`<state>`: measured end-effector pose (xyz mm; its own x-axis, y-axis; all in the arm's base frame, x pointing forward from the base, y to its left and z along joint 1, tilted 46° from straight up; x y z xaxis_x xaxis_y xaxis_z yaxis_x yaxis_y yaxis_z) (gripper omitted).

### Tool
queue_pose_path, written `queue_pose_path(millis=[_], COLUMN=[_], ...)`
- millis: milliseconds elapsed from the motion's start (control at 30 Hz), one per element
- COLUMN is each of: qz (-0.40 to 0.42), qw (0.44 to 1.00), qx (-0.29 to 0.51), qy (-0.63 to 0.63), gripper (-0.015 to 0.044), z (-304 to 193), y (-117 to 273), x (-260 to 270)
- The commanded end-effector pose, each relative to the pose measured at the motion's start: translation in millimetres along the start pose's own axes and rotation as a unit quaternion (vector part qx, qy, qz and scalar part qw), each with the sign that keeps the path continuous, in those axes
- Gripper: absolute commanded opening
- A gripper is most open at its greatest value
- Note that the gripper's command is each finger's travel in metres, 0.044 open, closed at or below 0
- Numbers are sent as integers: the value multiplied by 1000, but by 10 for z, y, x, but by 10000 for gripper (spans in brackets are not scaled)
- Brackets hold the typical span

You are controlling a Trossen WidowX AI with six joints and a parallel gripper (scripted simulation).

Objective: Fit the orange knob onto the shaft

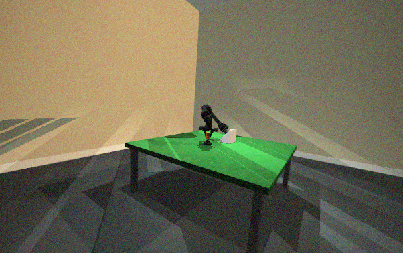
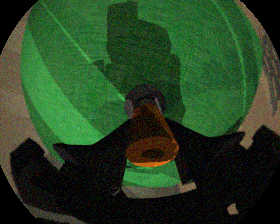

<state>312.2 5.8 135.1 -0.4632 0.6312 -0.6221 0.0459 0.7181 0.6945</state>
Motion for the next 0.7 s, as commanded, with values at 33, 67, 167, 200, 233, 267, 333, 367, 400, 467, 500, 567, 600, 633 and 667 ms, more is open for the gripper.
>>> queue_pose_path(millis=[33, 67, 167, 200, 233, 267, 333, 367, 400, 467, 500, 567, 600, 633, 667], qz=[1, 1, 1, 0, 0, 0, 0, 0, 0, 0, 0, 0, 0, 0, 0], qw=[998, 997, 995, 995, 995, 995, 995, 995, 995, 995, 995, 995, 995, 995, 995], qx=[0, 0, 0, 0, 0, 0, 0, 0, 0, 0, 0, 0, 0, 0, 0], qy=[57, 78, 99, 99, 99, 99, 99, 99, 99, 99, 99, 99, 99, 99, 99], gripper=[0, 0, 0, 0, 0, 0, 0, 0, 0, 0, 0, 0, 0, 0, 0], z=[-3, -7, -18, -18, -16, -13, -7, -5, -2, 3, 5, 4, 2, 0, -2], y=[11, 7, -12, -16, -19, -21, -20, -18, -16, -11, -8, -16, -26, -25, -27], x=[-2, -1, 3, 4, 4, 4, 2, 1, 0, -3, -5, -6, -6, -5, -4])
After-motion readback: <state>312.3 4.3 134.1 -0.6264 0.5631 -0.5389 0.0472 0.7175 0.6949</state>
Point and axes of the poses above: the point midway between the two fingers, 35 mm back from their tips, its own y axis back along the fingers, its own x axis across the jaws, z = x × y, the point moved 9 cm from there along y, back along the fingers, and after that the axes turned 12 degrees about y, right-handed, at the moved point
